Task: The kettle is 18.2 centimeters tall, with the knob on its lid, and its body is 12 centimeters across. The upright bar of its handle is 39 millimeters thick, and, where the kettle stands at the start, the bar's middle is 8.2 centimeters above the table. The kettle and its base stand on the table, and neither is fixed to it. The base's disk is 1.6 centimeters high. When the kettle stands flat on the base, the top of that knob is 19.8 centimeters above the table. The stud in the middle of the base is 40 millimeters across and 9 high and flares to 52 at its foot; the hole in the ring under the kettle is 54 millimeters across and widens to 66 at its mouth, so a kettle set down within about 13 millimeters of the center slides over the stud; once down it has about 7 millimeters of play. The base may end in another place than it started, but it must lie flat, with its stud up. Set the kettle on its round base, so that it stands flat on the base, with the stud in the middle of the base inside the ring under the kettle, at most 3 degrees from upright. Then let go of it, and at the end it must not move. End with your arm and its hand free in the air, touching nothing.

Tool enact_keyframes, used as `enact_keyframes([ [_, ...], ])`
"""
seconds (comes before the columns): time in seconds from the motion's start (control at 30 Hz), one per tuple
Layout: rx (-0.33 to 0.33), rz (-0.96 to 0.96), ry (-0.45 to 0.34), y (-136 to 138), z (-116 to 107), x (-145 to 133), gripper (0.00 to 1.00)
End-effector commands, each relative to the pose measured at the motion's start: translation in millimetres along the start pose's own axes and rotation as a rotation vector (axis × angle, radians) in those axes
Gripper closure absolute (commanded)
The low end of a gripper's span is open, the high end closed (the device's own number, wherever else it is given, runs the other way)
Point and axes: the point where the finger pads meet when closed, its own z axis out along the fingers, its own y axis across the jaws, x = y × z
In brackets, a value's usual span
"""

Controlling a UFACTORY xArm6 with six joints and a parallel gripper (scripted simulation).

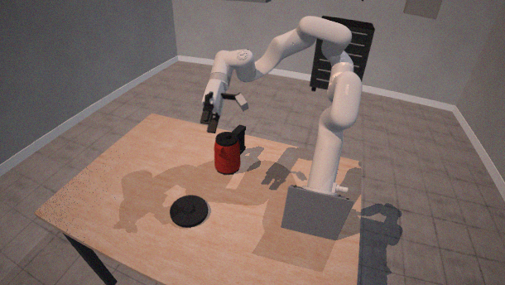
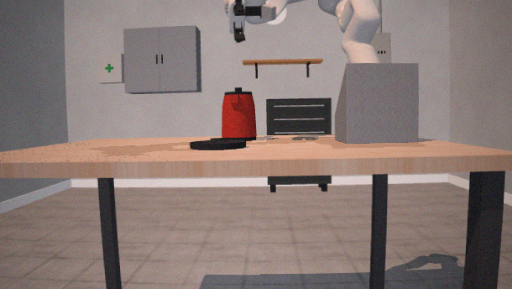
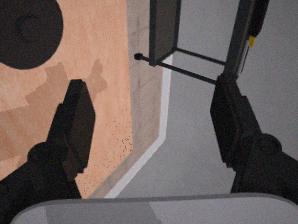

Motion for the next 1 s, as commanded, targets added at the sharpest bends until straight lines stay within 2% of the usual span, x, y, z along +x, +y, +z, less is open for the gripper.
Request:
enact_keyframes([
  [0.0,0.055,-0.117,0.014,-9.1,-6.2,3.8,0.19],
  [0.47,0.267,-0.485,0.096,-54.4,-32.7,14.0,0.19],
  [0.53,0.267,-0.485,0.096,-54.4,-32.7,14.0,0.19],
  [0.63,0.333,-0.588,0.132,-69.6,-43.3,15.9,0.19],
  [0.97,0.490,-0.808,0.235,-106.4,-73.5,18.8,0.19],
])
